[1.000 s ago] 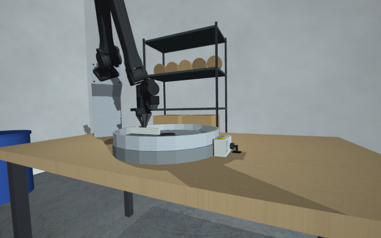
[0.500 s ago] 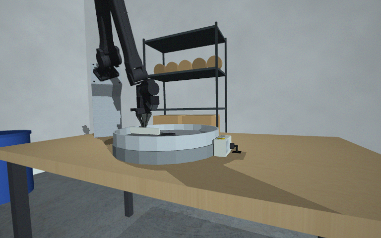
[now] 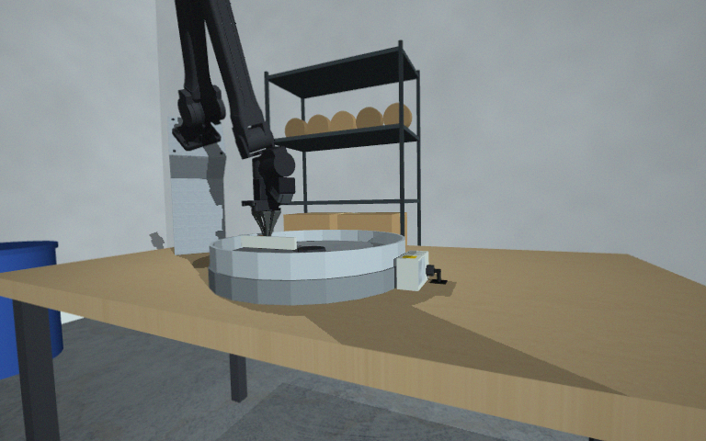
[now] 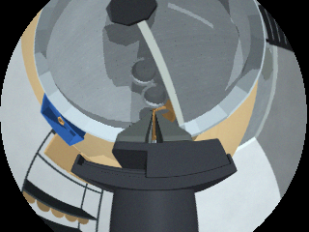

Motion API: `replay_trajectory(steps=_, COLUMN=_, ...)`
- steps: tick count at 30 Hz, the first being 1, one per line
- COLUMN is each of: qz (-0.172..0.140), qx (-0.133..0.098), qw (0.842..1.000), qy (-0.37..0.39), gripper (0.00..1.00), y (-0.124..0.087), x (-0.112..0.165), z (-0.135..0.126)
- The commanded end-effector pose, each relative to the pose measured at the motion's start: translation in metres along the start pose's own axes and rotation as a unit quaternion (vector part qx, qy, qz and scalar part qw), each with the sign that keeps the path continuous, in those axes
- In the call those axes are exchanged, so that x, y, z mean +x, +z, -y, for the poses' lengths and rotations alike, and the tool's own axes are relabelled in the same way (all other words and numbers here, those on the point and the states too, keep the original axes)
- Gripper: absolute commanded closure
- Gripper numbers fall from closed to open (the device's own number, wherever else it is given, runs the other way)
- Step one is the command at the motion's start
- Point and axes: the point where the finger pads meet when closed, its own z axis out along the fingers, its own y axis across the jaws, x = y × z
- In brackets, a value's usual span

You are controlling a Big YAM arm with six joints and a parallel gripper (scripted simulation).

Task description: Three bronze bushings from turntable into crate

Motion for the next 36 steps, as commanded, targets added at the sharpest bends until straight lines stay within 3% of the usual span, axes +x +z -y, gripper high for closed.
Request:
replay_trajectory(steps=1, qz=0.007, qx=0.003, qw=1.0, qy=-0.002, gripper=1.0, y=-0.002, x=-0.004, z=0.002)
replay_trajectory(steps=12, qz=0.008, qx=0.002, qw=1.0, qy=-0.002, gripper=1.0, y=-0.004, x=-0.005, z=0.002)
replay_trajectory(steps=24, qz=0.004, qx=-0.003, qw=1.0, qy=0.002, gripper=1.0, y=-0.047, x=-0.001, z=-0.003)
replay_trajectory(steps=36, qz=0.008, qx=-0.003, qw=1.0, qy=0.004, gripper=1.0, y=-0.068, x=-0.006, z=-0.003)
